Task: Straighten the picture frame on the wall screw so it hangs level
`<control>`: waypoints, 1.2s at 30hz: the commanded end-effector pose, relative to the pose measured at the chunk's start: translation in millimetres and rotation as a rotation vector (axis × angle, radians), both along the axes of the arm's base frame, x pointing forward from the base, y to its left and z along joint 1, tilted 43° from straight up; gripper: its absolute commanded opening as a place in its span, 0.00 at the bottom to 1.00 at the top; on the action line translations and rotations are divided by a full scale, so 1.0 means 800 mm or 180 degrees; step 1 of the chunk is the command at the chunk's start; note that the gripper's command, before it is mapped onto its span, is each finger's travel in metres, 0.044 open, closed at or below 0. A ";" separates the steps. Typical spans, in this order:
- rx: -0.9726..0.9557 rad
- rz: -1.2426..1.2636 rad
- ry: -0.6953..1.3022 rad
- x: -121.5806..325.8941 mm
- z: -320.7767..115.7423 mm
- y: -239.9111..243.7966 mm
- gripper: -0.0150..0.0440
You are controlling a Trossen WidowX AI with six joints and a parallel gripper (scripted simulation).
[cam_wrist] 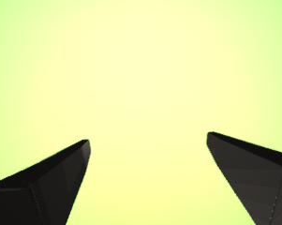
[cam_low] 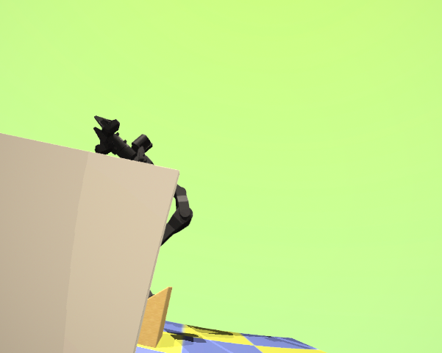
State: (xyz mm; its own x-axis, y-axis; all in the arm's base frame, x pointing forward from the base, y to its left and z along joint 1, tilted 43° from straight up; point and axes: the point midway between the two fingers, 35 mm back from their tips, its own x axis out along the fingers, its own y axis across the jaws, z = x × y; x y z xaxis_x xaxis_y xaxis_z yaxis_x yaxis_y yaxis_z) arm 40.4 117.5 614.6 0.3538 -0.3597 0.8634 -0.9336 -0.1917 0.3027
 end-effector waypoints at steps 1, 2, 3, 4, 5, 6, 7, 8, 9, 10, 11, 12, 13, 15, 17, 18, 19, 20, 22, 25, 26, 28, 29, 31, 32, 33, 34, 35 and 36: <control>0.0006 -0.0017 0.0016 -0.001 -0.001 -0.003 0.89; 0.0022 -0.0066 0.0066 -0.002 -0.005 -0.010 0.84; 0.0047 -0.0145 0.0154 -0.005 -0.013 -0.023 0.80; 0.0073 -0.0238 0.0269 -0.006 -0.022 -0.038 0.75; 0.0092 -0.0328 0.0393 -0.007 -0.032 -0.053 0.71; 0.0106 -0.0413 0.0524 -0.007 -0.042 -0.068 0.69; 0.0112 -0.0493 0.0664 -0.005 -0.053 -0.082 0.69; 0.0109 -0.0569 0.0810 -0.003 -0.065 -0.096 0.69; 0.0099 -0.0641 0.0962 0.001 -0.077 -0.109 0.69; 0.0079 -0.0708 0.1120 0.005 -0.090 -0.122 0.69; 0.0049 -0.0771 0.1283 0.010 -0.103 -0.134 0.69; 0.0009 -0.0829 0.1450 0.016 -0.117 -0.146 0.69; -0.0042 -0.0882 0.1620 0.023 -0.131 -0.156 0.69; -0.0155 -0.0963 0.1917 0.035 -0.157 -0.172 0.69; -0.0273 -0.1018 0.2162 0.047 -0.179 -0.184 0.69; -0.0339 -0.1042 0.2280 0.053 -0.190 -0.188 0.69; -0.0410 -0.1063 0.2397 0.059 -0.201 -0.193 0.69; -0.0485 -0.1083 0.2511 0.065 -0.212 -0.196 0.69; -0.0653 -0.1115 0.2738 0.077 -0.235 -0.203 0.69; -0.0951 -0.1151 0.3069 0.096 -0.271 -0.209 0.69; -0.1062 -0.1159 0.3175 0.103 -0.284 -0.211 0.69; -0.1307 -0.1170 0.3383 0.116 -0.310 -0.212 0.69; -0.1450 -0.1173 0.3490 0.123 -0.324 -0.212 0.69; -0.1762 -0.1174 0.3692 0.136 -0.353 -0.210 0.69; -0.1914 -0.1172 0.3778 0.142 -0.367 -0.209 0.69; -0.2066 -0.1168 0.3855 0.148 -0.380 -0.207 0.69; -0.2220 -0.1163 0.3926 0.153 -0.393 -0.205 0.69; -0.2377 -0.1157 0.3991 0.158 -0.407 -0.202 0.69; -0.2539 -0.1150 0.4051 0.163 -0.420 -0.200 0.69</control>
State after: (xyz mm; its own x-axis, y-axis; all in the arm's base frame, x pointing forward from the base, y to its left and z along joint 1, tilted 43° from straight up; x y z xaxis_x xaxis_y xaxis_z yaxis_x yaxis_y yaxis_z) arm 148.9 -52.6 338.9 0.9315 -0.3032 0.2007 -0.0714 0.3888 0.9186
